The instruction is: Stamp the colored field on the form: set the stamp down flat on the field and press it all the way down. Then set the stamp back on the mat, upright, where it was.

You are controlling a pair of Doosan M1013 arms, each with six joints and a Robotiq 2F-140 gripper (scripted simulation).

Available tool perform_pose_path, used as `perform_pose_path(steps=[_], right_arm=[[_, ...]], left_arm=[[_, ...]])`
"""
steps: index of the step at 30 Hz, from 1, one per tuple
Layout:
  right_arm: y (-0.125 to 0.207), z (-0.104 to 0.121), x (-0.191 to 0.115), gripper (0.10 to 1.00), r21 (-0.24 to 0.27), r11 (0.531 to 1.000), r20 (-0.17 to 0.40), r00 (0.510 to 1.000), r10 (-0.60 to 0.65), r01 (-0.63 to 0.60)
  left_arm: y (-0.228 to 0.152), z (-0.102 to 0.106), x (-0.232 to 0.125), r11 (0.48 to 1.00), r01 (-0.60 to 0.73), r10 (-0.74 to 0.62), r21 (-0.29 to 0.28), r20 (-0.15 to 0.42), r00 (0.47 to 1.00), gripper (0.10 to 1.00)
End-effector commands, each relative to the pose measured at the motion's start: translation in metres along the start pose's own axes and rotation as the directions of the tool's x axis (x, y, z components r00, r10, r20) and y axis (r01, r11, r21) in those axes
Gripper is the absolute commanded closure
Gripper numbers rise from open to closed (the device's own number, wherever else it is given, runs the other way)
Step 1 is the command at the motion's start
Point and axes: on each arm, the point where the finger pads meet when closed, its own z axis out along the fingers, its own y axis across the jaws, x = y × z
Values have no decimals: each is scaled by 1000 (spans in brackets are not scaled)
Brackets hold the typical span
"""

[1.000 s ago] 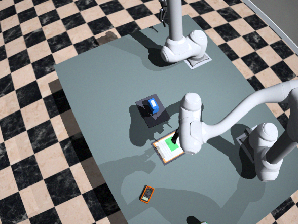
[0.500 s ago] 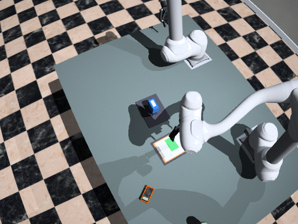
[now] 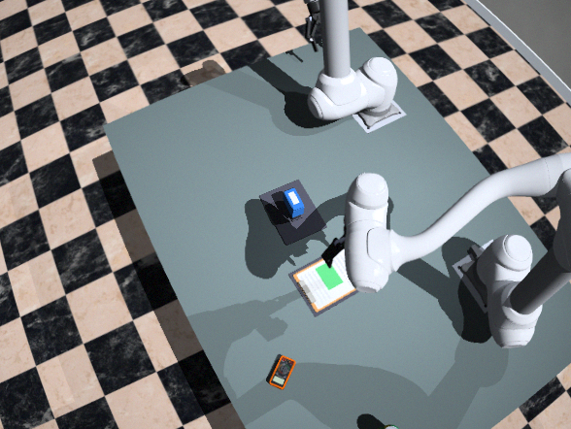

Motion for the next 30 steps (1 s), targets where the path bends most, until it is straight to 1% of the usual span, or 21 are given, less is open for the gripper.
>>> perform_pose_path(steps=[1,13,28,29,30], right_arm=[[0,0,0,98,0,1000,-1,1000,0,0],[0,0,0,98,0,1000,-1,1000,0,0],[0,0,0,98,0,1000,-1,1000,0,0],[0,0,0,98,0,1000,-1,1000,0,0],[0,0,0,98,0,1000,-1,1000,0,0]], left_arm=[[0,-2,0,1000,-23,23,-1,0,1000,98],[0,-4,0,998,-59,59,-1,0,998,98],[0,-5,0,998,-65,65,-1,0,998,98],[0,-5,0,998,-65,65,-1,0,998,547],[0,-5,0,998,-65,65,-1,0,998,547]])
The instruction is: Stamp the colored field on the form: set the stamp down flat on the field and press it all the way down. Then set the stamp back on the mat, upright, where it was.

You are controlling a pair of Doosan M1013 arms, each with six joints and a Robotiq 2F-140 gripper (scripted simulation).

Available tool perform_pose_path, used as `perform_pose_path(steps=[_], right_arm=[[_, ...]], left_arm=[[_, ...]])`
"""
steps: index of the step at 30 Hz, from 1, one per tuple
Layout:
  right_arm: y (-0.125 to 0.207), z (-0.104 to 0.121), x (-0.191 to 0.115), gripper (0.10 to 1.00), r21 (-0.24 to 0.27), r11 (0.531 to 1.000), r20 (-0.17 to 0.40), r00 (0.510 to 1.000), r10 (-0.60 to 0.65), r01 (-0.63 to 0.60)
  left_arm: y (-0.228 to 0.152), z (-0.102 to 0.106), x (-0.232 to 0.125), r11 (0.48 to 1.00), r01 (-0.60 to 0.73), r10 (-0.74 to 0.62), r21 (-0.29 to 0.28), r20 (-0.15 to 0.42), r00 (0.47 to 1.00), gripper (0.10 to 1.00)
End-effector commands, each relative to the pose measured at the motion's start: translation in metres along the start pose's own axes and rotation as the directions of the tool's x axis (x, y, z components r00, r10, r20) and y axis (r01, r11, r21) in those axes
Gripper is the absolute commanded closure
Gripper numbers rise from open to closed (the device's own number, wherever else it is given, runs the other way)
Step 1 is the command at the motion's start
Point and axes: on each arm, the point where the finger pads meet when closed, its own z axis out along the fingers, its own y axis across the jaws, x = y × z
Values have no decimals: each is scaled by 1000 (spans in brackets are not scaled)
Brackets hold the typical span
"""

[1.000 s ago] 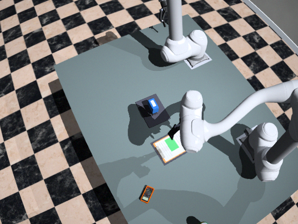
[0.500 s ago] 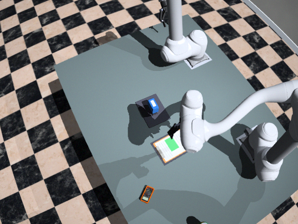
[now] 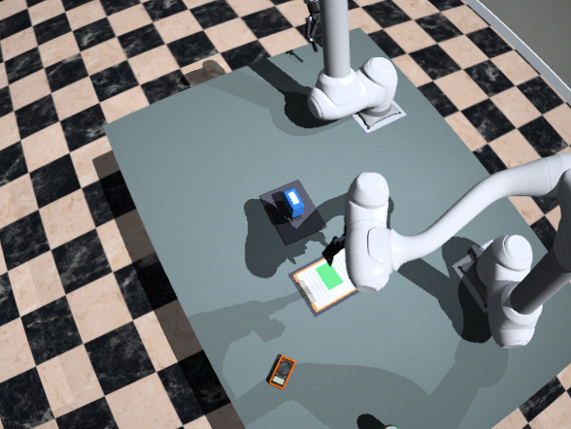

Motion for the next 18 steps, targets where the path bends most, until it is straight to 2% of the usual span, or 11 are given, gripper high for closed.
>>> perform_pose_path(steps=[1,10,18], right_arm=[[0,0,0,98,0,1000,-1,1000,0,0],[0,0,0,98,0,1000,-1,1000,0,0],[0,0,0,98,0,1000,-1,1000,0,0]], left_arm=[[0,-1,0,1000,0,0,-1,0,1000,547],[1,0,-5,1000,0,0,-1,0,1000,547],[4,3,-24,1000,0,0,-1,0,1000,547]])
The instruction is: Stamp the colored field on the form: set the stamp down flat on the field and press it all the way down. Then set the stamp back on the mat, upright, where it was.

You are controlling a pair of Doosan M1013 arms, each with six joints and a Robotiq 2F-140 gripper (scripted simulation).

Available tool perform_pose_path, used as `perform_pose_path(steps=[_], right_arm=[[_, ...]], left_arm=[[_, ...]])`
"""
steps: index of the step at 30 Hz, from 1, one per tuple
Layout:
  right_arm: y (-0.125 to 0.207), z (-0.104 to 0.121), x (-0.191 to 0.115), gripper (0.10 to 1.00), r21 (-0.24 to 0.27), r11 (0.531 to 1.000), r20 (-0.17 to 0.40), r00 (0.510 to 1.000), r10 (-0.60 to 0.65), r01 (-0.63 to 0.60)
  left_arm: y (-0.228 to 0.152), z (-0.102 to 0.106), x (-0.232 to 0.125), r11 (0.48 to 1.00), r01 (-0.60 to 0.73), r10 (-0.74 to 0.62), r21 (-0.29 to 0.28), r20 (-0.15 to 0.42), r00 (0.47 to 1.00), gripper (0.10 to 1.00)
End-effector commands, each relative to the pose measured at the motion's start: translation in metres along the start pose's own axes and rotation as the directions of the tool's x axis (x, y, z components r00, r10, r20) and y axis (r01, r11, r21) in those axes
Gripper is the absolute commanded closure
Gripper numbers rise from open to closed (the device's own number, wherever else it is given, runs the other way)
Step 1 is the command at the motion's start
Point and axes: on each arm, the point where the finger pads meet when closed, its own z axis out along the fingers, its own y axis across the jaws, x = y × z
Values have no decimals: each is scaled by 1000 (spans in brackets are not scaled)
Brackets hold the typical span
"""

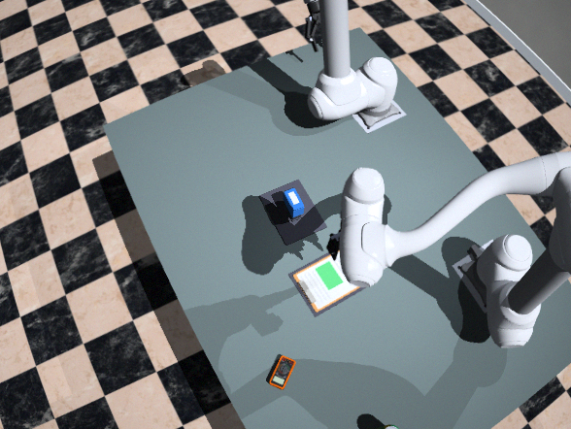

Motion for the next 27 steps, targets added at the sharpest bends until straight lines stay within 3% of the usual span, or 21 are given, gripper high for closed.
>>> perform_pose_path(steps=[1,9,27], right_arm=[[0,0,0,98,0,1000,-1,1000,0,0],[0,0,0,98,0,1000,-1,1000,0,0],[0,0,0,98,0,1000,-1,1000,0,0]], left_arm=[[2,1,-11,1000,0,0,-1,0,1000,547],[6,6,-39,1000,0,0,-1,0,1000,547],[22,25,-157,1000,0,0,-1,0,1000,547]])
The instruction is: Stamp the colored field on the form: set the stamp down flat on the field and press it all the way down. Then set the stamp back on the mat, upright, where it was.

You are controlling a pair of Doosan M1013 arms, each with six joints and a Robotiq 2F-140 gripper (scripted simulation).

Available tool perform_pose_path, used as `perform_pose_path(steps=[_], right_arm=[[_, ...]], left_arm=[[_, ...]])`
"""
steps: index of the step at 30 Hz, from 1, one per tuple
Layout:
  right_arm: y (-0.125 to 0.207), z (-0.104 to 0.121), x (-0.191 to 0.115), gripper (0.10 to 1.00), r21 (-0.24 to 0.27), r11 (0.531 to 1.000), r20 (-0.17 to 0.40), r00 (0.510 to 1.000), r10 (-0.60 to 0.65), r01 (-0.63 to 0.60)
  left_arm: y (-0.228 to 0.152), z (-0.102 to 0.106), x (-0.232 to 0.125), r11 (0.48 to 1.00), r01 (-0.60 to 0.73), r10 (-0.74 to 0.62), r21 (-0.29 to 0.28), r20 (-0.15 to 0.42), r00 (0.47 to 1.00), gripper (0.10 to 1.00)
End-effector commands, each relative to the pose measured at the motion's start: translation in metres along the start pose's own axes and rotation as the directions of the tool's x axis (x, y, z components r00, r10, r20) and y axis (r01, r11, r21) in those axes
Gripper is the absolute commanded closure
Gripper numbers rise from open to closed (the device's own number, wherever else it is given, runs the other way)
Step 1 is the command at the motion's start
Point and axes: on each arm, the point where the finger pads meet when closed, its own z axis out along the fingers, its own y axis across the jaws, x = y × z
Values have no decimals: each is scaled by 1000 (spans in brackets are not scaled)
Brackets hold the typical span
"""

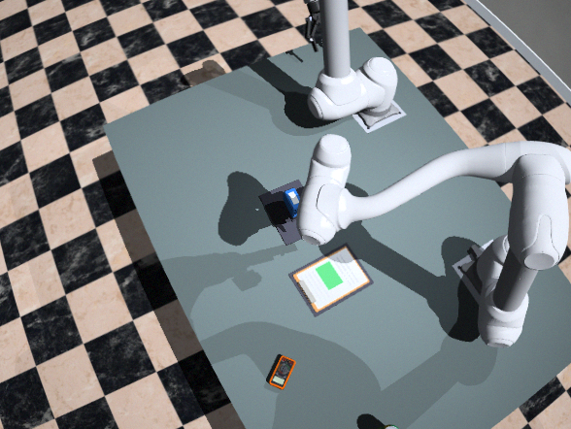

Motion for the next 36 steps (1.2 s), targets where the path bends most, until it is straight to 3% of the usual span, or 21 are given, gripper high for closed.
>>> perform_pose_path(steps=[1,11,20,36], right_arm=[[0,0,0,98,0,1000,-1,1000,0,0],[0,0,0,98,0,1000,-1,1000,0,0],[0,0,0,98,0,1000,-1,1000,0,0],[0,0,0,98,0,1000,-1,1000,0,0]], left_arm=[[4,4,-27,1000,0,0,-1,0,1000,547],[14,15,-95,1000,0,0,-1,0,1000,547],[19,20,-128,1000,0,0,-1,0,1000,547],[22,24,-153,1000,0,0,-1,0,1000,547]])
